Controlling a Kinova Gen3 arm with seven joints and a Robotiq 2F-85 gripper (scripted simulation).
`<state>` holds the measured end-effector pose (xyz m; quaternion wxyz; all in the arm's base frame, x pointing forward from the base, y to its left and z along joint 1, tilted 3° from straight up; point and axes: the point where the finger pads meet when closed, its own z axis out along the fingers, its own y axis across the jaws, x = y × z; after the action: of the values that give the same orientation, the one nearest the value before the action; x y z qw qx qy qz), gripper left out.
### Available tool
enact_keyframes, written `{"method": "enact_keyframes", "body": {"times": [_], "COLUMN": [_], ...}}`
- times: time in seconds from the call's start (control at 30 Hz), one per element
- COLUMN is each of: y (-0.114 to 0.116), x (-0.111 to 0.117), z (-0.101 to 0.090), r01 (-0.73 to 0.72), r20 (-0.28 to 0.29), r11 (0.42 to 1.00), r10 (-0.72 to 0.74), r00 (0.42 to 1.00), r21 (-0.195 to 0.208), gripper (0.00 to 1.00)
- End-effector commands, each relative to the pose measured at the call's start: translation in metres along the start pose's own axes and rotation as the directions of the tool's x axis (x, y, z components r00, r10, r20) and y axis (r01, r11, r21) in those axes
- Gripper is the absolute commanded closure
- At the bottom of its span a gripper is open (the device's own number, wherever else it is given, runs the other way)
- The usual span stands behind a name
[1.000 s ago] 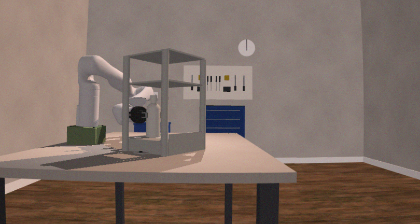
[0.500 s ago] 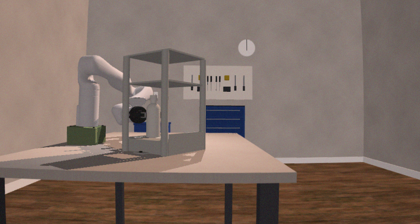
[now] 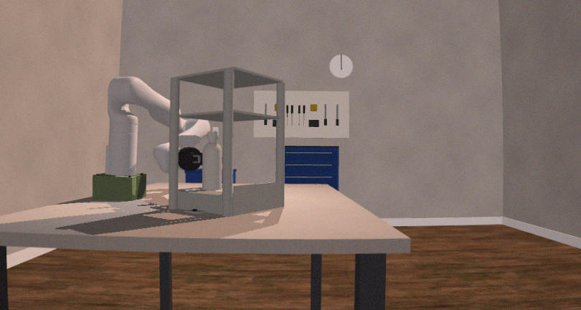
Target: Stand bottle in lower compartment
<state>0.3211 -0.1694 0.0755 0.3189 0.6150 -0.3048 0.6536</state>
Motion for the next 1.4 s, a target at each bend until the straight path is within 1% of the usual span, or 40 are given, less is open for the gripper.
{"method": "enact_keyframes", "body": {"times": [0.0, 0.63, 1.37], "y": [-0.002, -0.002, -0.002], "x": [0.000, 0.000, 0.000], "z": [-0.003, -0.020, -0.036], "r01": [-0.003, -0.003, -0.003], "r20": [0.002, 0.002, 0.002], "r11": [1.000, 1.000, 1.000], "r10": [0.003, 0.003, 0.003], "r00": [1.000, 1.000, 1.000], "r21": [0.005, 0.005, 0.005], "gripper": [0.22, 0.22, 0.22]}}
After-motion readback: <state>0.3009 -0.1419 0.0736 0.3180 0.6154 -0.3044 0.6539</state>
